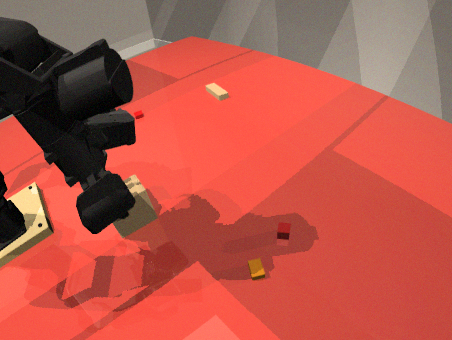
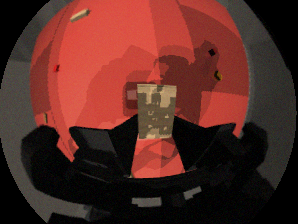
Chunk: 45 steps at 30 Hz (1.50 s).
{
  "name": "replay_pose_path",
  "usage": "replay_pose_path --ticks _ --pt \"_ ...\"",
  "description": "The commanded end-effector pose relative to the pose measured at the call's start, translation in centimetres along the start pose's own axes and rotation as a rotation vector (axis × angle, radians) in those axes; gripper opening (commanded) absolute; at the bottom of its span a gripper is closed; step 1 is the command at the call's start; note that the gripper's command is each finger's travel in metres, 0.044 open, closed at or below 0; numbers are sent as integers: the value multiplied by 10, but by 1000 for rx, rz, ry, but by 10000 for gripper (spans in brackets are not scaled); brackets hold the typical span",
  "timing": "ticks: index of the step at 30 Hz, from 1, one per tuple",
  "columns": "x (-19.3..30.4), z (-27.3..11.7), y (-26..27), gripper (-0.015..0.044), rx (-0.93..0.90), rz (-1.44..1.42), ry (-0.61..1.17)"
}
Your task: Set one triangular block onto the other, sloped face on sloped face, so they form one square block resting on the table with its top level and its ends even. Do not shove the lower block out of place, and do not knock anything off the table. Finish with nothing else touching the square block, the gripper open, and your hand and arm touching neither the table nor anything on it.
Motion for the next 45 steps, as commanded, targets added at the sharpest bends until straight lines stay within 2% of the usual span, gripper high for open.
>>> replay_pose_path --ticks 1,5,22,30,39,45 --pt "0 0 0 0 1 1 0" --pt "0 0 0 0 2 9 2" --pt "0 0 0 440 0 0 0" --pt "-1 -2 0 440 0 0 0" --pt "-1 -108 0 440 0 0 2" --pt "-2 -104 -2 440 11 5 -9"
Point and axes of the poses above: the point midway between the two fingers, 35 mm back from their tips, its own z axis out along the fingers, its own y axis across the jaws, x = y × z, the point moved 2 cm from there along -z, back along the fingers, and after that the axes turned 1 degree about -z, right-handed, at the moved point
